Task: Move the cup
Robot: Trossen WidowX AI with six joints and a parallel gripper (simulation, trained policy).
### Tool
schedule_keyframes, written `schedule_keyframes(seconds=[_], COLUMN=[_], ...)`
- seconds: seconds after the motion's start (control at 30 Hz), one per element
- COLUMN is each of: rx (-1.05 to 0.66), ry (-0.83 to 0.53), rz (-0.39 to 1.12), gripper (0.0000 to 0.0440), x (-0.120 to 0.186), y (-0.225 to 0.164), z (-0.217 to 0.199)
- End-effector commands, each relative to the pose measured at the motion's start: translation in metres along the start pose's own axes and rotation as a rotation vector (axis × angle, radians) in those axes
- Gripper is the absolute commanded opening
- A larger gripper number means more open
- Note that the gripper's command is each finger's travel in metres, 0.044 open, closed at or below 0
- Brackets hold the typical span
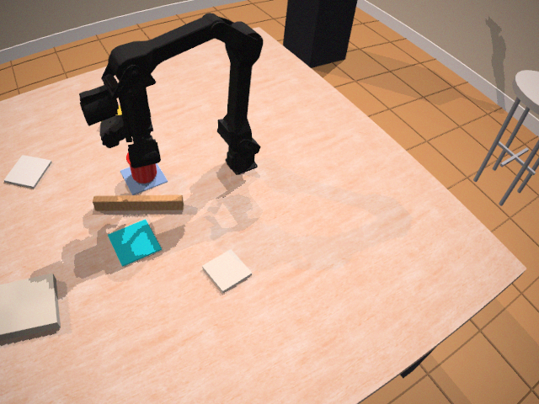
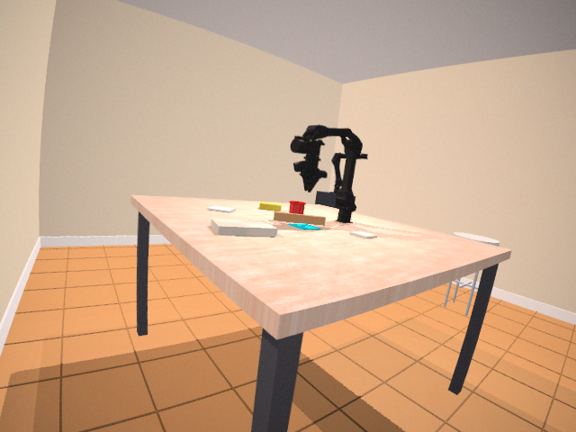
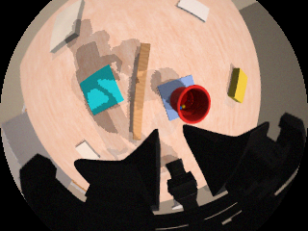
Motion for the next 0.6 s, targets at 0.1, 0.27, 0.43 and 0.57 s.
schedule_keyframes(seconds=[0.1,0.27,0.43,0.57], rx=[0.012,0.024,0.043,0.062], ry=[-0.023,-0.032,-0.037,-0.039], rz=[0.039,0.06,0.078,0.091], gripper=[0.015,0.0161,0.0171,0.0176], x=[-0.019,-0.031,-0.043,-0.053], y=[0.003,0.005,0.006,0.007], z=[-0.007,-0.013,-0.017,-0.021])
Point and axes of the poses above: the point midway between the two fingers, 35 mm back from their tips, its own x axis back along the fingers, its own z axis across the jaws, y = z × x, the point moved 6 cm from there along x, back along the fingers, and after that the axes turned 7 degrees about -x, right-handed, at the moved point
